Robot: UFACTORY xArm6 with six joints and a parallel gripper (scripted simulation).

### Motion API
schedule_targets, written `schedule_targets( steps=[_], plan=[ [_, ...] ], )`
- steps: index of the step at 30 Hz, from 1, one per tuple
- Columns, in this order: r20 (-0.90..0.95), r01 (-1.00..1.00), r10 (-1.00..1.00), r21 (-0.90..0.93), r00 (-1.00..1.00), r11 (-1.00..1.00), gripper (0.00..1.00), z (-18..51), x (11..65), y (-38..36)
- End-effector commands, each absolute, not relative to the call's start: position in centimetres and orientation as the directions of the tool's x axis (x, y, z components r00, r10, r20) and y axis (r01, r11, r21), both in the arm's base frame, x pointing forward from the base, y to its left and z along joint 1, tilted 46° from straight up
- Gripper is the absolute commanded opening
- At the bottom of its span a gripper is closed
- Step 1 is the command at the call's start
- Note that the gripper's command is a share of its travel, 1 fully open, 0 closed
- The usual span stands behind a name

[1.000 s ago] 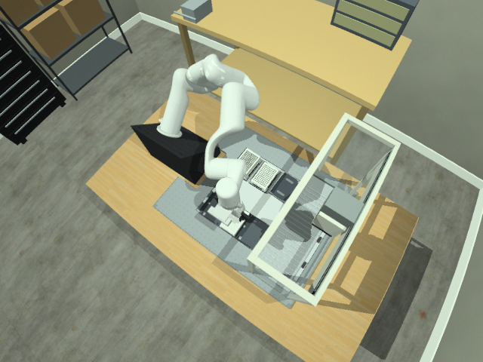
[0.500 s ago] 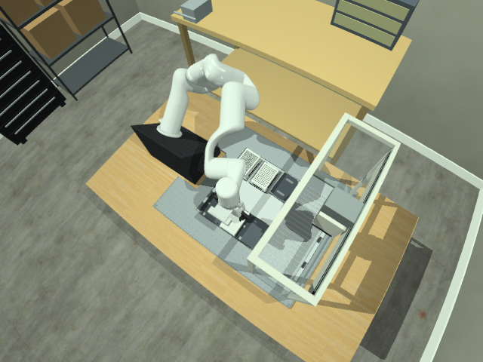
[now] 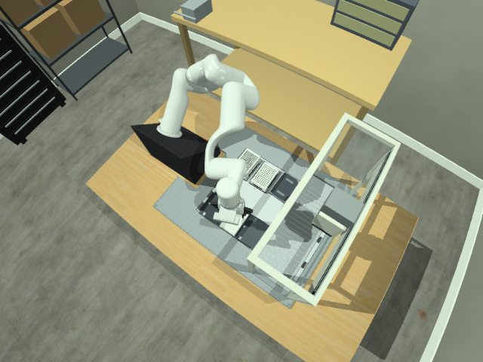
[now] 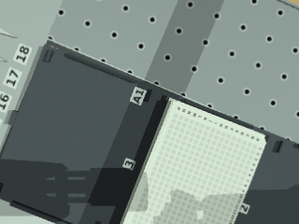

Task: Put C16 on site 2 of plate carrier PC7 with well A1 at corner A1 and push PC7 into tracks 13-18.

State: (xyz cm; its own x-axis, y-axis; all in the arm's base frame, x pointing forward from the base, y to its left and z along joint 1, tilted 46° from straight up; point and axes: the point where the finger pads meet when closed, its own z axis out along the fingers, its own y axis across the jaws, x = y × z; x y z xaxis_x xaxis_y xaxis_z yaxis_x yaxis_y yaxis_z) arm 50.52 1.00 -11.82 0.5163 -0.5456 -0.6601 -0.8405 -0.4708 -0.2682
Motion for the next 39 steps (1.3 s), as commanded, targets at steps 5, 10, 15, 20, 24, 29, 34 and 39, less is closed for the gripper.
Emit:
schedule_targets(
  steps=[5, 10, 15, 20, 24, 29, 34, 39],
  plan=[
    [-0.541, -0.643, -0.38, -0.463, 0.75, -0.61, 1.0, -11.69, 50.7, 0.86],
    [-0.475, -0.537, -0.295, -0.531, 0.829, -0.655, 1.0, -11.69, 50.7, 0.86],
    [-0.4, -0.422, -0.206, -0.59, 0.893, -0.688, 1.0, -11.69, 50.69, 0.86],
    [-0.297, -0.268, -0.089, -0.648, 0.951, -0.713, 1.0, -11.69, 50.69, 0.86],
    [-0.208, -0.14, 0.007, -0.682, 0.978, -0.718, 1.0, -11.69, 50.69, 0.86],
    [-0.139, -0.041, 0.079, -0.699, 0.987, -0.714, 1.0, -11.69, 50.69, 0.87],
    [-0.021, 0.123, 0.196, -0.712, 0.98, -0.691, 1.0, -11.69, 50.69, 0.87],
    [0.006, 0.16, 0.222, -0.712, 0.975, -0.683, 1.0, -11.69, 50.69, 0.87]
  ],
)
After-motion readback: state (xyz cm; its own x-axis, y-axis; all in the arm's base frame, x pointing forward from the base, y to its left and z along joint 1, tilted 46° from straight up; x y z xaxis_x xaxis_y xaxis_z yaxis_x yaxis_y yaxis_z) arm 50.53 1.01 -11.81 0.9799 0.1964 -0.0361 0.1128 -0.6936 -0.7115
